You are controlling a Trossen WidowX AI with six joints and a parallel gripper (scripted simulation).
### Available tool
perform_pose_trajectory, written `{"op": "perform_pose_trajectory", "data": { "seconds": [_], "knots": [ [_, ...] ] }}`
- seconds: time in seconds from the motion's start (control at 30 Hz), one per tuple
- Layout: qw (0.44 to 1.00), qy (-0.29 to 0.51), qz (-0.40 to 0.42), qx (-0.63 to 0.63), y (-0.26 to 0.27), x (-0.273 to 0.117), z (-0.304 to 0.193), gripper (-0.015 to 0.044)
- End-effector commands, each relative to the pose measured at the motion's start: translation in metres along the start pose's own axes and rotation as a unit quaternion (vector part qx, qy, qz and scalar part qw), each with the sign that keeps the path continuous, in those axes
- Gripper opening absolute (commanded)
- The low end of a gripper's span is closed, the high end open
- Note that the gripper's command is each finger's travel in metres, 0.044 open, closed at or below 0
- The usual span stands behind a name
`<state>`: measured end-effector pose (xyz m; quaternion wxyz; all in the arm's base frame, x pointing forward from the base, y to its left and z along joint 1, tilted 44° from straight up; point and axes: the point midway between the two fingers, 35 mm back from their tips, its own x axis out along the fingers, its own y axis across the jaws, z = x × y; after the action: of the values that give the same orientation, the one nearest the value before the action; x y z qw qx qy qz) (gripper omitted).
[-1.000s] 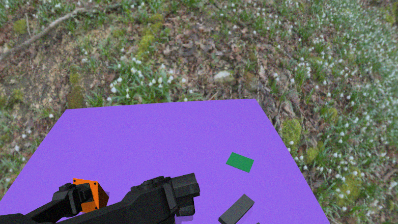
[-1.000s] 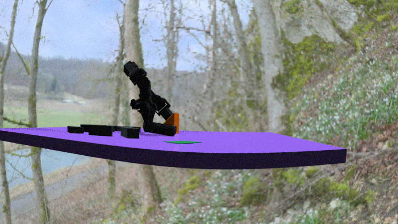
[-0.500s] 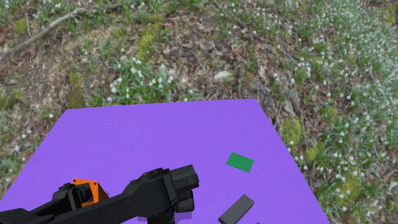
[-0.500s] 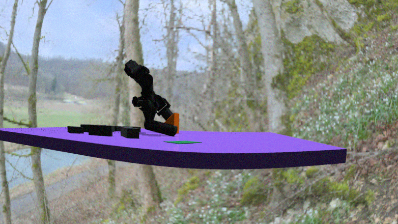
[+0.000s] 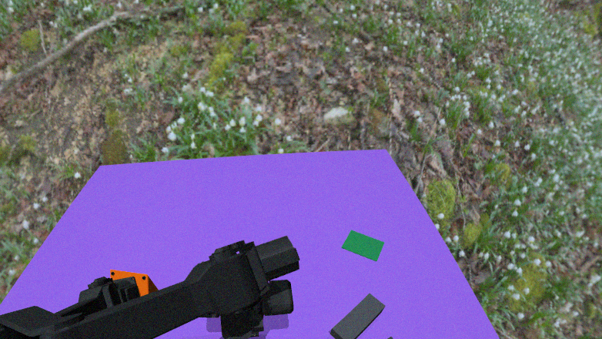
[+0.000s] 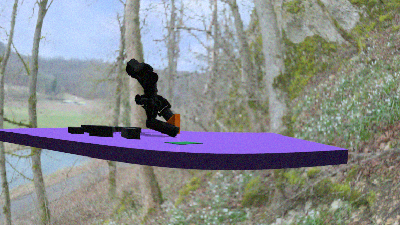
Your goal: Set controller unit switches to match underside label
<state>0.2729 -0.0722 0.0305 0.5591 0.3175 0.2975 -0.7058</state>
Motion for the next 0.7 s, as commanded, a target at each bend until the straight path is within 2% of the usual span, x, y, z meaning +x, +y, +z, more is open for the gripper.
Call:
{"op": "perform_pose_trajectory", "data": {
  "seconds": [0.0,0.67],
  "knots": [
    [1.0,-0.003,0.005,0.001,0.003,-0.006,-0.004,0.0336],
    [1.0,-0.022,0.005,0.001,0.003,-0.017,-0.016,0.0336]
  ]
}}
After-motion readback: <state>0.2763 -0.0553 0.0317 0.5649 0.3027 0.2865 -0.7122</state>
